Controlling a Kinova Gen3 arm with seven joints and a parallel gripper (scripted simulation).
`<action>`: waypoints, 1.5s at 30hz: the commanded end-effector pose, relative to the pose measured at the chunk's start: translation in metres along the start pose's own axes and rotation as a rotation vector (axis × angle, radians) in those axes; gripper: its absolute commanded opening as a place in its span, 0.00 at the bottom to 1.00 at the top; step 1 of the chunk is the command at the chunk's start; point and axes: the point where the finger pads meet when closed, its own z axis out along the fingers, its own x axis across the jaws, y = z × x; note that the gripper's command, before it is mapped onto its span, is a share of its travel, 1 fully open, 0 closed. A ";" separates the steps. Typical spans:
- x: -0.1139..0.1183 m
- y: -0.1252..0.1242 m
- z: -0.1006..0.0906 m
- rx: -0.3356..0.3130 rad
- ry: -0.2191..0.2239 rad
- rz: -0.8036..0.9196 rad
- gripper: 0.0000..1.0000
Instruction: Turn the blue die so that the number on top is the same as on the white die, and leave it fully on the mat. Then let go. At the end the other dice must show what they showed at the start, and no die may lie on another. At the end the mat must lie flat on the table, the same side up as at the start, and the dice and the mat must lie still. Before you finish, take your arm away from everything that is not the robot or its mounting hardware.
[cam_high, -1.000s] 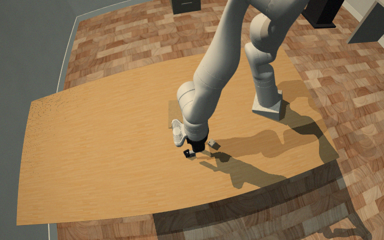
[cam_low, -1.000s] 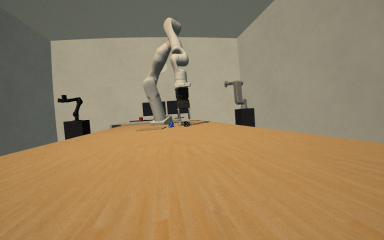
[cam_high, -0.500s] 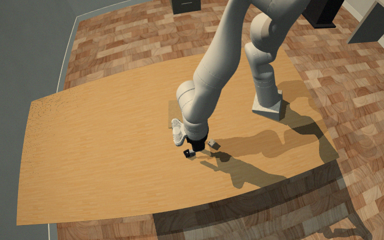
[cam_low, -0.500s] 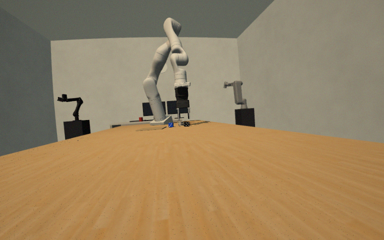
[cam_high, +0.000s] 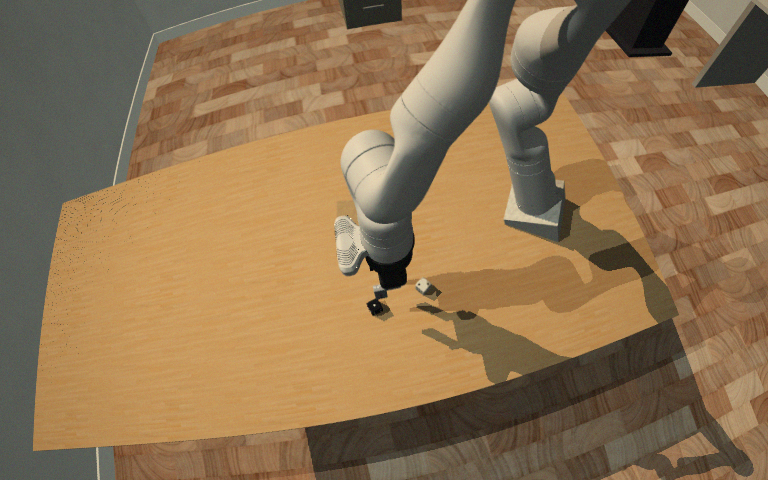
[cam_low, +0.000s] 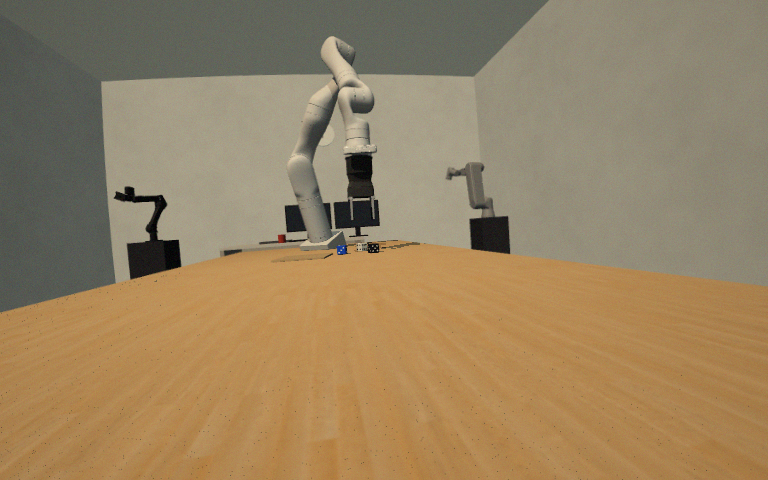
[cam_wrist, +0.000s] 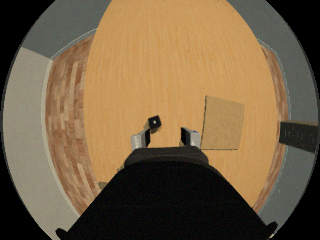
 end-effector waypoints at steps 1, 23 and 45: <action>-0.012 0.003 -0.023 0.007 -0.019 -0.025 1.00; -0.012 0.003 -0.048 0.007 -0.019 -0.025 1.00; 0.066 0.021 -0.040 0.008 -0.024 0.203 1.00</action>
